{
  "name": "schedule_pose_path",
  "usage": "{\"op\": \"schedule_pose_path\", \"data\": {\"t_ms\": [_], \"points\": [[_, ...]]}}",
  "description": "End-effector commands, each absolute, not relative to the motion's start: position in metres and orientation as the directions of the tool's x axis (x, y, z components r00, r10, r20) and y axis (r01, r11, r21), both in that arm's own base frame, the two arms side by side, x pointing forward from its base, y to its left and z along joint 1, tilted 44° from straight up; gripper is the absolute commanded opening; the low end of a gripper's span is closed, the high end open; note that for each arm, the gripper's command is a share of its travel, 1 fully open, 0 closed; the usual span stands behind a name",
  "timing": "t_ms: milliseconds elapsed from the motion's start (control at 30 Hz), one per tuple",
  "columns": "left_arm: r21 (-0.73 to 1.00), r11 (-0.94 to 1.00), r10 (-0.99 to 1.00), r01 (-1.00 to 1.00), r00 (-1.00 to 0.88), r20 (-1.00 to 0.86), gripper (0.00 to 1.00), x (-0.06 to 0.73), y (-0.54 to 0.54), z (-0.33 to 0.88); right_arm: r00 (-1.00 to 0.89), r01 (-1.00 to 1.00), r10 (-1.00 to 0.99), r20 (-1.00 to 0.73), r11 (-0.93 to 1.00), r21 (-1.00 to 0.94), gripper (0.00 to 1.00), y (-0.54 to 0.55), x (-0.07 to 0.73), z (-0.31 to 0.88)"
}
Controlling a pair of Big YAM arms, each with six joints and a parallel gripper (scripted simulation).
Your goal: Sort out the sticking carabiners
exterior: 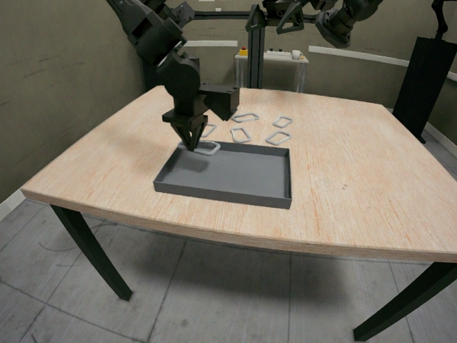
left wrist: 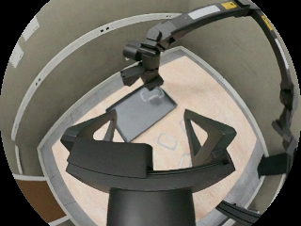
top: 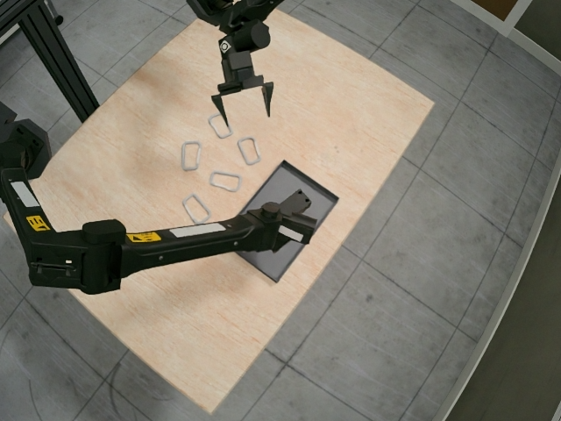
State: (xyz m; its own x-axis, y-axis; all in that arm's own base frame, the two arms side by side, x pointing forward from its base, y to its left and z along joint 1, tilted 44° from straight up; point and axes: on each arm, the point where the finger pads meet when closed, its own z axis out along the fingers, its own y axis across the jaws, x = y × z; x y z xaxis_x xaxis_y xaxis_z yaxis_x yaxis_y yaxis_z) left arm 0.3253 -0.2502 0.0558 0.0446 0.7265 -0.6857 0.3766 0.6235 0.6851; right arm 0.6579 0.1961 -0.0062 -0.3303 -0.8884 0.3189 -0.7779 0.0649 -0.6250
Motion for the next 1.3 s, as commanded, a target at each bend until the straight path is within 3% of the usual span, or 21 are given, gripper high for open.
{"op": "schedule_pose_path", "data": {"t_ms": [0,1267], "points": [[0.670,0.648,0.699,0.362,0.067,-0.712,1.00,0.330,-0.261,0.067,-0.327,-0.795,-0.882,0.340,0.062,-0.603,0.00,0.191,0.667,-0.016],[0.675,0.638,0.711,0.369,0.054,-0.701,1.00,0.328,-0.256,0.062,-0.318,-0.787,-0.889,0.331,0.053,-0.614,0.00,0.177,0.698,-0.058]]}}
